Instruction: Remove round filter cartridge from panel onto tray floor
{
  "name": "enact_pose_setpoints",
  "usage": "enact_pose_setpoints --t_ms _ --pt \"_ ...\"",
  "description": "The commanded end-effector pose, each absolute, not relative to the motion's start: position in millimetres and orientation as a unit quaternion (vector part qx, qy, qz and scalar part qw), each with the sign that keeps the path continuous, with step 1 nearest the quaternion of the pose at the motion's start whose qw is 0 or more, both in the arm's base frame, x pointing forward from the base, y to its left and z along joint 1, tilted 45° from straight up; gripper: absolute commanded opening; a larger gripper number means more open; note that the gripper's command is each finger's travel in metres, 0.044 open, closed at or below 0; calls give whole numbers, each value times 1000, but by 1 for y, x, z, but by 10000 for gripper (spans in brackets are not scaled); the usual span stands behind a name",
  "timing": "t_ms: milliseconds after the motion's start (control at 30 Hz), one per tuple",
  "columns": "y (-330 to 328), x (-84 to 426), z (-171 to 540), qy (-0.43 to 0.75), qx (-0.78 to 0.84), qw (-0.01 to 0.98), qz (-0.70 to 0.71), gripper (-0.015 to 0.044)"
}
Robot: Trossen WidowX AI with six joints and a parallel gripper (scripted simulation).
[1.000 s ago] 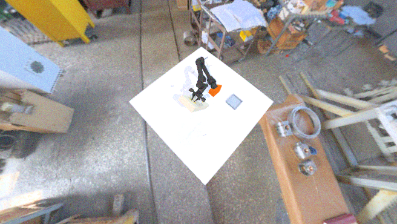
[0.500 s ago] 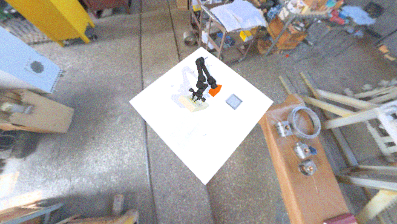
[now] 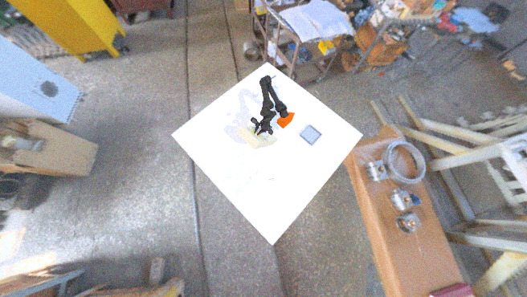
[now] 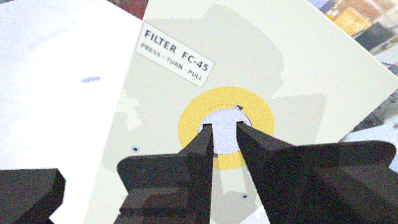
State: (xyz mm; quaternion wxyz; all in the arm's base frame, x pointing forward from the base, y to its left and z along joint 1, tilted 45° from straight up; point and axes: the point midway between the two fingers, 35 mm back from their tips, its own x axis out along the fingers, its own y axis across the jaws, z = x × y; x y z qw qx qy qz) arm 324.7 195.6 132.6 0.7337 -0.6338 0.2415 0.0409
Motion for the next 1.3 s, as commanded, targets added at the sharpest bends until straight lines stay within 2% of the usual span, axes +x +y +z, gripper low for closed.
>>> enact_pose_setpoints --t_ms 0,567,1100,1267 --pt "193 329 131 242 -674 695 56 0" --pt "193 330 130 215 -848 469 124 0" --pt "193 330 130 173 -943 222 178 0" --pt "194 327 131 177 -938 242 175 0"
